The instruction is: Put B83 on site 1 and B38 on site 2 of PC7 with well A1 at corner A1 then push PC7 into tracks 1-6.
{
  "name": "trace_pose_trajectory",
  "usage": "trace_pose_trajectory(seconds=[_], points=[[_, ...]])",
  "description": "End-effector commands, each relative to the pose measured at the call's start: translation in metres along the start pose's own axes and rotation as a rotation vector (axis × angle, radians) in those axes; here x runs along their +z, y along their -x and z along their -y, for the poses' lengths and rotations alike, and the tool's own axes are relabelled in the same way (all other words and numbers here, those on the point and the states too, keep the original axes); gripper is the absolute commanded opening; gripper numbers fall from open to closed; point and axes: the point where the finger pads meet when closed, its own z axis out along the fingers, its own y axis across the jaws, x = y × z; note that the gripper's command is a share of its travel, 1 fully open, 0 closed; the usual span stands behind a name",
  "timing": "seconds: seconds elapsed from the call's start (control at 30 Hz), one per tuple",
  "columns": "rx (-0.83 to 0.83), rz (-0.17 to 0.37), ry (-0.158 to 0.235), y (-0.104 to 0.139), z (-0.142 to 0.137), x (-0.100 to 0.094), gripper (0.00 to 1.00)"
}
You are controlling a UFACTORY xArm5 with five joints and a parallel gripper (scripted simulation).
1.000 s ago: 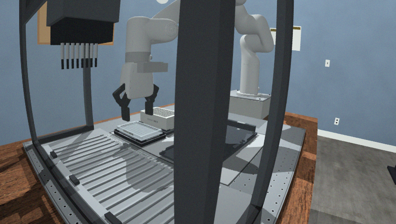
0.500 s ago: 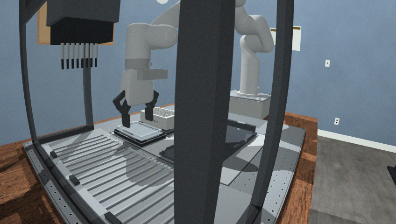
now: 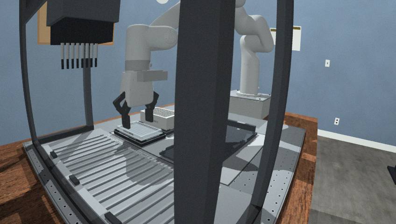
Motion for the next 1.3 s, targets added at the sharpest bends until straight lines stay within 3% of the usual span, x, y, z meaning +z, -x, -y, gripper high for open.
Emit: trace_pose_trajectory(seconds=[0.0, 1.27], points=[[0.000, 0.027, 0.000, 0.000, -0.002, 0.000, 1.00], [0.000, 0.027, 0.000, 0.001, -0.002, 0.014, 1.00]])
